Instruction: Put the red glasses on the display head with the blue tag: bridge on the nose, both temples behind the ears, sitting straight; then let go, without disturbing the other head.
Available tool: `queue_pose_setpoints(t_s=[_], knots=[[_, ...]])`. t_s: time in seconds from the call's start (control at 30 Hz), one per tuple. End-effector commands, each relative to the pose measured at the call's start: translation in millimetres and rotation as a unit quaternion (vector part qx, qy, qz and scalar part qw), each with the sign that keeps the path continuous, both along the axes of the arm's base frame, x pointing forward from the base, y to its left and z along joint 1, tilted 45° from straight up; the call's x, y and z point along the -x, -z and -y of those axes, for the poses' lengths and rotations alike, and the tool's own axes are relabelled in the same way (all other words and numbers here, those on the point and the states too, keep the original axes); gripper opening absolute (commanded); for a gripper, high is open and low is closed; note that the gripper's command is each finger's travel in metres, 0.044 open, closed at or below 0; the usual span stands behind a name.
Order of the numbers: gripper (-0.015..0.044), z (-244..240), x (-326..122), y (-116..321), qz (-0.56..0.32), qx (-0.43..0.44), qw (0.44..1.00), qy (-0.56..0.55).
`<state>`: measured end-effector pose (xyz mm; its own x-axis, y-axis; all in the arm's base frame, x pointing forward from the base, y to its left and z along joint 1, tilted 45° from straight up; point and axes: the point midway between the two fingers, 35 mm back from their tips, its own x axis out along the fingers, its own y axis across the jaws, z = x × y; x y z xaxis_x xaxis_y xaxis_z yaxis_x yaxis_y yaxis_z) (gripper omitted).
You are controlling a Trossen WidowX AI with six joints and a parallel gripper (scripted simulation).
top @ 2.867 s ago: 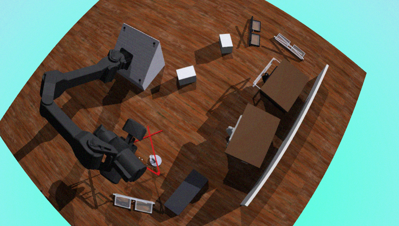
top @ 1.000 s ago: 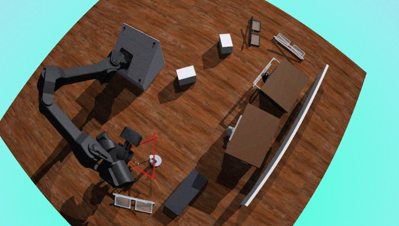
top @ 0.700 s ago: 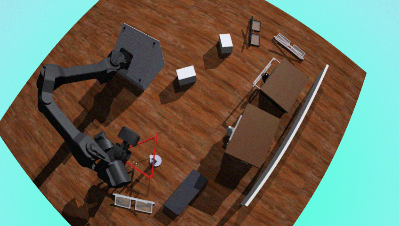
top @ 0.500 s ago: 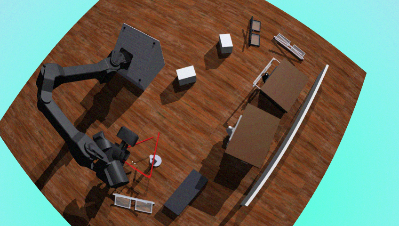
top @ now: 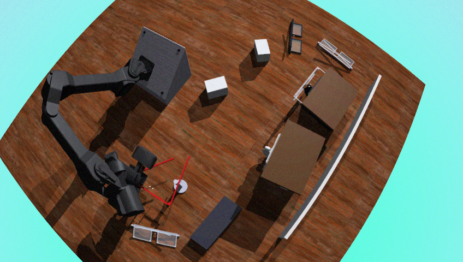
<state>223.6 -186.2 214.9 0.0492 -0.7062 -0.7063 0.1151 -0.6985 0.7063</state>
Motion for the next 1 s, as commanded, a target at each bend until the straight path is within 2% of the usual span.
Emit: queue_pose_setpoints(t_s=[0.0, 0.97], knots=[[0.0000, 1.1, 4.0, -3.1, 0.004, 0.002, 1.000, 0.000], [0.0000, 2.5, 8.7, -4.2, 0.004, 0.002, 1.000, 0.000]])
